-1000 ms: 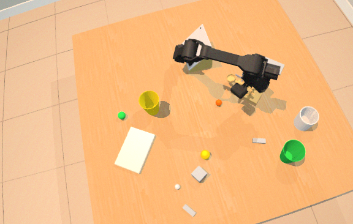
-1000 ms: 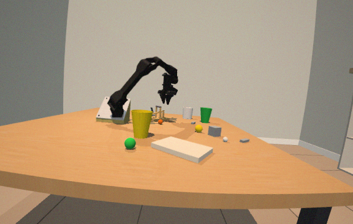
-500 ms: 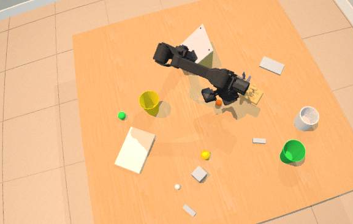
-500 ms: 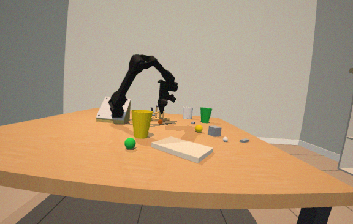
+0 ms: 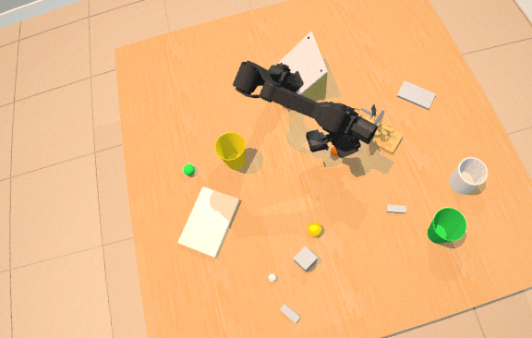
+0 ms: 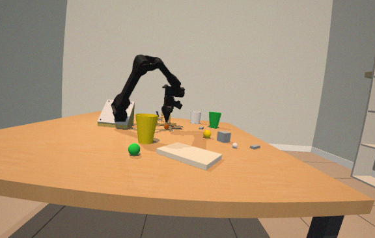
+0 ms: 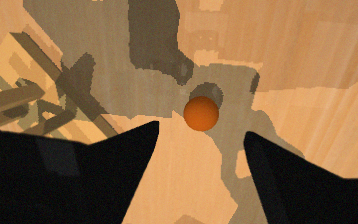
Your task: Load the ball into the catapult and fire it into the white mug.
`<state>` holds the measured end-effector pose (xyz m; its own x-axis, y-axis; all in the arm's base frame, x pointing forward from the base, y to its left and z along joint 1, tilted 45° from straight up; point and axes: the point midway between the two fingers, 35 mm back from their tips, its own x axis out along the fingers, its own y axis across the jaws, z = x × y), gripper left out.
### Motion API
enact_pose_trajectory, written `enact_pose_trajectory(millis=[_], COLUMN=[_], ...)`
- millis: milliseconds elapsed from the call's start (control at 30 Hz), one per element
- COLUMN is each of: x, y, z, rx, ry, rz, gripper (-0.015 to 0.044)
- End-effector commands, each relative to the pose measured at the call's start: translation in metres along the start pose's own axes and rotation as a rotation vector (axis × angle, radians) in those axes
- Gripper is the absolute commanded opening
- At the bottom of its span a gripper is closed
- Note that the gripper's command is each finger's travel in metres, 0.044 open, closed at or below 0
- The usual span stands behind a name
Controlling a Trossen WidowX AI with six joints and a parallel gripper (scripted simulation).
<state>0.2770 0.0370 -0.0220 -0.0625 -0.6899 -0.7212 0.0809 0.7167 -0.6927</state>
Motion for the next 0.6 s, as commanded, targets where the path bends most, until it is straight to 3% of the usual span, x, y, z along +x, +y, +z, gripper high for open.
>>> enact_pose_trajectory(millis=[0,567], x=[0.007,0.035], y=[0.0,-0.001], z=[-0.001,0.0], rx=[-0.006,-0.006], ry=[-0.003,-0.004], rz=[-0.007,-0.008], gripper=[0.03,0.03])
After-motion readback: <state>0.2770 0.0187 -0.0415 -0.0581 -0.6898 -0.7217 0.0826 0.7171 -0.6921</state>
